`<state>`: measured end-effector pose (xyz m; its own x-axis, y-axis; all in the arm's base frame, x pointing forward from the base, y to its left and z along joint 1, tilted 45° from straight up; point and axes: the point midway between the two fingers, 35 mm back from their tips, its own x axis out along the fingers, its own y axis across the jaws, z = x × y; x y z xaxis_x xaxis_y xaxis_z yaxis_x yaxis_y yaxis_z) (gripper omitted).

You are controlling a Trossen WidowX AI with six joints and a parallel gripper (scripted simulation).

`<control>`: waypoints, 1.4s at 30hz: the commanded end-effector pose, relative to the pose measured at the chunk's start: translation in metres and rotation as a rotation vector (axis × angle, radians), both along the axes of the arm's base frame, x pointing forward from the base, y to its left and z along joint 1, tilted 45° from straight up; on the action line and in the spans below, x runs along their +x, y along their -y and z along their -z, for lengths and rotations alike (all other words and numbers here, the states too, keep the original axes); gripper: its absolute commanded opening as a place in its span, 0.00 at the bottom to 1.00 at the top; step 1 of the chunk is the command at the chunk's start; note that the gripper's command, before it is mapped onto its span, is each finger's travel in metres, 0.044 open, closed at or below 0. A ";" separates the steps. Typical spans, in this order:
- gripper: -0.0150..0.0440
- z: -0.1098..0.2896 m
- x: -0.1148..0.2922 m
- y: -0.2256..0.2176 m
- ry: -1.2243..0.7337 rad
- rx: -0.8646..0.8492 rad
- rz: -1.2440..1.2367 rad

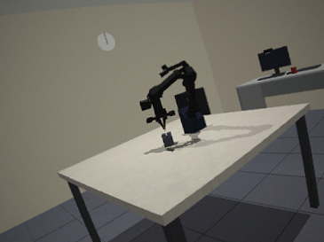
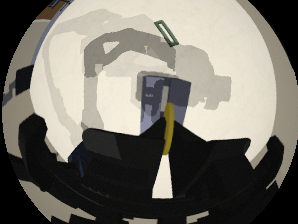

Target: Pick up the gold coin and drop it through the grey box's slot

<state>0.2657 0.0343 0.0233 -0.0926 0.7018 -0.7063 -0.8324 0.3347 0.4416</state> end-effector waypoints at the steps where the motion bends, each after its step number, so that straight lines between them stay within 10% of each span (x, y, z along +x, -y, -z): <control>1: 0.25 0.000 0.001 0.000 0.000 -0.001 0.001; 42: 0.34 0.012 -0.002 -0.012 0.000 -0.006 0.000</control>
<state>0.2639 0.0468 0.0110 -0.0931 0.6980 -0.7100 -0.8319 0.3373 0.4407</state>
